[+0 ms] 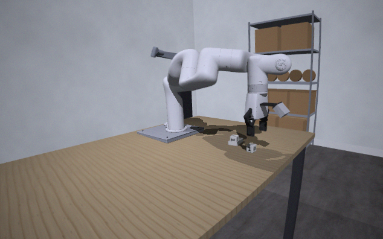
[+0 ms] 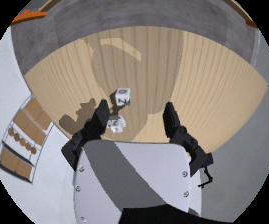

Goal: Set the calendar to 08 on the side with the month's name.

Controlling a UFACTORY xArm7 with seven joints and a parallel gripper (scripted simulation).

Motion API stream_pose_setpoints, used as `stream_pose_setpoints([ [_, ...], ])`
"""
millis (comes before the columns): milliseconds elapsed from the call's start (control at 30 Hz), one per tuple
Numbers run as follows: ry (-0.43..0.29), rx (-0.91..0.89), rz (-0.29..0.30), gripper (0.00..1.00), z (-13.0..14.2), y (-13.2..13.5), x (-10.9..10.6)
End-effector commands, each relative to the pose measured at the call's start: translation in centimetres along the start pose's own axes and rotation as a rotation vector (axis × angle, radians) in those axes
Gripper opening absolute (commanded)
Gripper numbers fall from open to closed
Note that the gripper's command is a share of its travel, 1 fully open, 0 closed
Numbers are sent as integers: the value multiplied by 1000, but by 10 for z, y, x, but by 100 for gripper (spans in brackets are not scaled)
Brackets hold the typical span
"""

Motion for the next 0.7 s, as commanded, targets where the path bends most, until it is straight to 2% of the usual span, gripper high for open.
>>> stream_pose_setpoints([
  [0, 22, 159, 8, 100, 3, -6, -3],
  [67, 22, 159, 8, 100, 3, -6, -3],
  [133, 22, 287, 6, 100, 6, -10, -4],
  [200, 22, 313, 6, 100, 6, -11, -4],
  [533, 18, 662, 4, 100, 14, -21, -5],
  [633, 18, 687, 4, 100, 15, -22, -5],
  [667, 17, 758, 4, 100, 16, -24, -5],
])
Point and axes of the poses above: the point where the finger pads meet when closed, its own x axis out along the fingers, its own y axis across the jaws, z = x × y, the point moved 6 cm from there along -x, back along the fingers, and after that the axes turned 8 degrees about -x, right-handed, at the moved point
